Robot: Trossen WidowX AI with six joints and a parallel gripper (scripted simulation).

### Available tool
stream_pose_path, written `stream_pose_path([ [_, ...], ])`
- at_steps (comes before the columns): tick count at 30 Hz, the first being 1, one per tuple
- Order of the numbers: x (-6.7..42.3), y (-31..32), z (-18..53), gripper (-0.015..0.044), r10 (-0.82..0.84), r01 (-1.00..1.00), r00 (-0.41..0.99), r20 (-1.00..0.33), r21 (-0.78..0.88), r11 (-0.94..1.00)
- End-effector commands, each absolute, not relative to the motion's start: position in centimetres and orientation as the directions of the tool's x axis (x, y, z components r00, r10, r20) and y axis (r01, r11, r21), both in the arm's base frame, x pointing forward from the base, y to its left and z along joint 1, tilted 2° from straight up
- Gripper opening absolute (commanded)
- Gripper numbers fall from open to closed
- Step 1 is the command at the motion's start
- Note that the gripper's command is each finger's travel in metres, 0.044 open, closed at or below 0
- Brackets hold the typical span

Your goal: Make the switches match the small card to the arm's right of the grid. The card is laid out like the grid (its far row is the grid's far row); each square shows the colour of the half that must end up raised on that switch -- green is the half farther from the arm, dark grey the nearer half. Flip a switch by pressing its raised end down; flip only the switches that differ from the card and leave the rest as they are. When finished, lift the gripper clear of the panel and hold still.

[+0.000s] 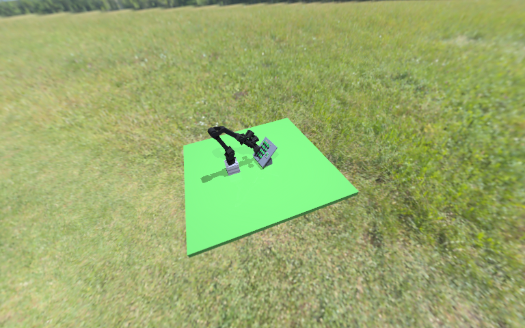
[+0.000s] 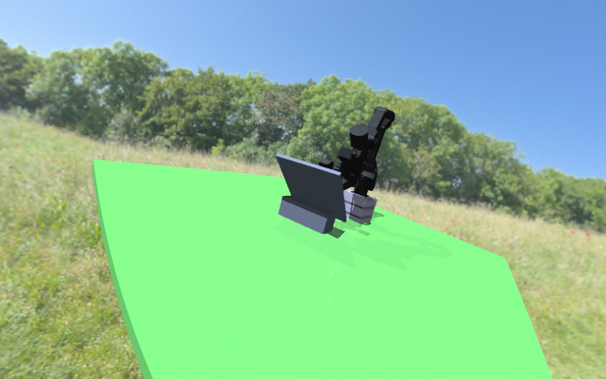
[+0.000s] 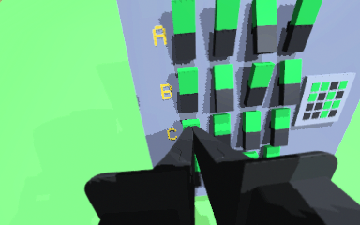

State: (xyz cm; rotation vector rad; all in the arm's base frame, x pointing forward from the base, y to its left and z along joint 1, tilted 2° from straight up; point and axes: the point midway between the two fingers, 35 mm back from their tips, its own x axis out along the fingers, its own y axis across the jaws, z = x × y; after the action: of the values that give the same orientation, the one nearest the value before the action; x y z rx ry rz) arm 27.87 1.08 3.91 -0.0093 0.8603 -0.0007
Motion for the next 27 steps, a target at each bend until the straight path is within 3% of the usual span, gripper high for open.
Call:
stream_pose_path([
  [1, 27.93, 1.07, 3.81, 0.0000, -0.004, -0.004, 0.652, -0.758, -0.009, 1.000],
  [27, 28.16, 1.07, 3.55, 0.0000, -0.004, -0.004, 0.652, -0.758, -0.009, 1.000],
])
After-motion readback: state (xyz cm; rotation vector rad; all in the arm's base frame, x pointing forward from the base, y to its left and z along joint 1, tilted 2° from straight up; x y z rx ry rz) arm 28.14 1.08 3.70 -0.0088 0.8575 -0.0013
